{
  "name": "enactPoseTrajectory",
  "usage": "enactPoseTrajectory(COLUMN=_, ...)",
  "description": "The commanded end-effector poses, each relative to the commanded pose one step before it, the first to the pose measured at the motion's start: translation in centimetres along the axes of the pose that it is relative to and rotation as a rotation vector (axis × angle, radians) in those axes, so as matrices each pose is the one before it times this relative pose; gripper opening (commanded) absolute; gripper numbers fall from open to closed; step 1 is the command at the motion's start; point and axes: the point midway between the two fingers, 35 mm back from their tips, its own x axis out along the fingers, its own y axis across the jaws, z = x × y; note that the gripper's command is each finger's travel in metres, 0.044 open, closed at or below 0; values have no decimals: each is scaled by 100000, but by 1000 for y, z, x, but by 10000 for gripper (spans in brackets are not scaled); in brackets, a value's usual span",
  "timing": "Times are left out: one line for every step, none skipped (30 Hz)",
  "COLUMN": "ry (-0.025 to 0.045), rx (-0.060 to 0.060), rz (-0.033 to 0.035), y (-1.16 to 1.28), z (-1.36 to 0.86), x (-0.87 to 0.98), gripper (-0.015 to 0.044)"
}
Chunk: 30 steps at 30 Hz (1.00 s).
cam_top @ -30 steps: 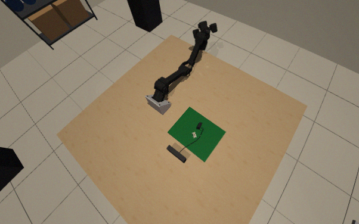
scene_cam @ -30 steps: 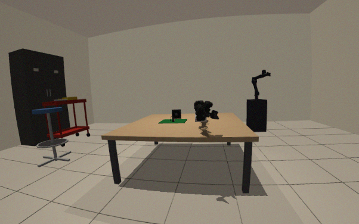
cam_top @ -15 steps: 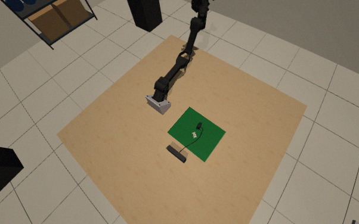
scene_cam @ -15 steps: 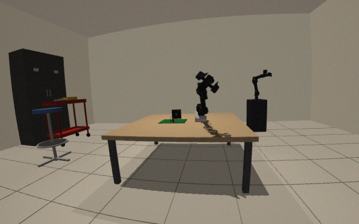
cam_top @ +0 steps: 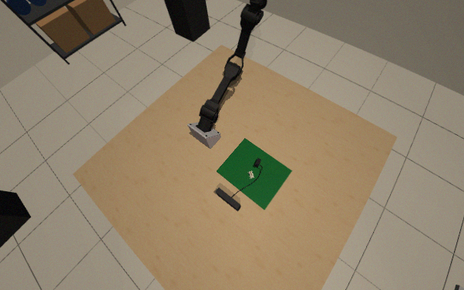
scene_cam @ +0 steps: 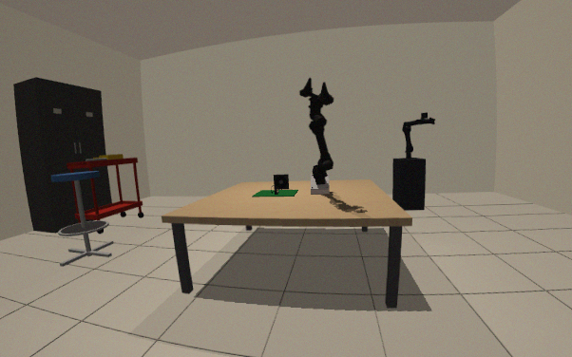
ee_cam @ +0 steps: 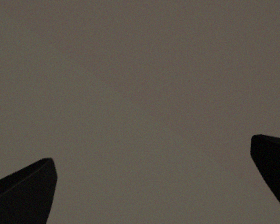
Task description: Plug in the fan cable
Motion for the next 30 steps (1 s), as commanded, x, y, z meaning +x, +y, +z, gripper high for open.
enactPoseTrajectory(ry=-2661, rx=-5090, rz=-18911, y=-6783, z=2300, x=-87, gripper=440)
enactPoseTrajectory(ry=-467, rx=-775, rz=-4414, y=-1631, z=413, x=97, gripper=440)
enactPoseTrajectory(ry=-359, rx=-759, rz=-4430, y=-1638, z=369, x=112, gripper=440)
enactPoseTrajectory(ry=-242, rx=-789, rz=-4421, y=-1628, z=321, x=132, gripper=440)
enactPoseTrajectory(ry=-127, rx=-825, rz=-4407, y=-1615, z=275, x=152, gripper=440)
enactPoseTrajectory(ry=47, rx=-1247, rz=-3954, y=-1364, z=195, x=216, gripper=440)
enactPoseTrajectory(ry=132, rx=-1235, rz=-3942, y=-1355, z=163, x=229, gripper=440)
enactPoseTrajectory(ry=214, rx=-1212, rz=-3942, y=-1353, z=133, x=241, gripper=440)
enactPoseTrajectory(ry=296, rx=-1189, rz=-3940, y=-1350, z=104, x=253, gripper=440)
enactPoseTrajectory(ry=390, rx=-927, rz=-4338, y=-1472, z=49, x=271, gripper=440)
enactPoseTrajectory(ry=551, rx=-1024, rz=-4859, y=-1645, z=14, x=317, gripper=440)
enactPoseTrajectory(ry=673, rx=-1014, rz=-4867, y=-1642, z=-30, x=335, gripper=440)
enactPoseTrajectory(ry=791, rx=-1002, rz=-4855, y=-1632, z=-72, x=353, gripper=440)
enactPoseTrajectory(ry=907, rx=-992, rz=-4841, y=-1621, z=-114, x=371, gripper=440)
enactPoseTrajectory(ry=1021, rx=-983, rz=-4824, y=-1608, z=-155, x=389, gripper=440)
enactPoseTrajectory(ry=1133, rx=-976, rz=-4805, y=-1594, z=-194, x=406, gripper=440)
enactPoseTrajectory(ry=1242, rx=-970, rz=-4783, y=-1579, z=-232, x=423, gripper=440)
enactPoseTrajectory(ry=1349, rx=-966, rz=-4760, y=-1562, z=-269, x=440, gripper=440)
enactPoseTrajectory(ry=1453, rx=-962, rz=-4735, y=-1544, z=-305, x=457, gripper=440)
enactPoseTrajectory(ry=1580, rx=-975, rz=-4782, y=-1550, z=-344, x=481, gripper=440)
enactPoseTrajectory(ry=1702, rx=-985, rz=-4809, y=-1547, z=-383, x=503, gripper=440)
enactPoseTrajectory(ry=1803, rx=-984, rz=-4777, y=-1525, z=-416, x=520, gripper=440)
enactPoseTrajectory(ry=1901, rx=-985, rz=-4744, y=-1502, z=-448, x=537, gripper=440)
enactPoseTrajectory(ry=1985, rx=-980, rz=-4684, y=-1470, z=-475, x=550, gripper=440)
enactPoseTrajectory(ry=1852, rx=-878, rz=-4159, y=-1293, z=-449, x=509, gripper=440)
enactPoseTrajectory(ry=1563, rx=-717, rz=-3370, y=-1038, z=-382, x=429, gripper=440)
enactPoseTrajectory(ry=1242, rx=-574, rz=-2607, y=-796, z=-301, x=344, gripper=440)
enactPoseTrajectory(ry=1143, rx=-571, rz=-2363, y=-720, z=-264, x=323, gripper=440)
enactPoseTrajectory(ry=1166, rx=-568, rz=-2352, y=-713, z=-270, x=326, gripper=440)
enactPoseTrajectory(ry=1373, rx=-703, rz=-2658, y=-820, z=-284, x=390, gripper=440)
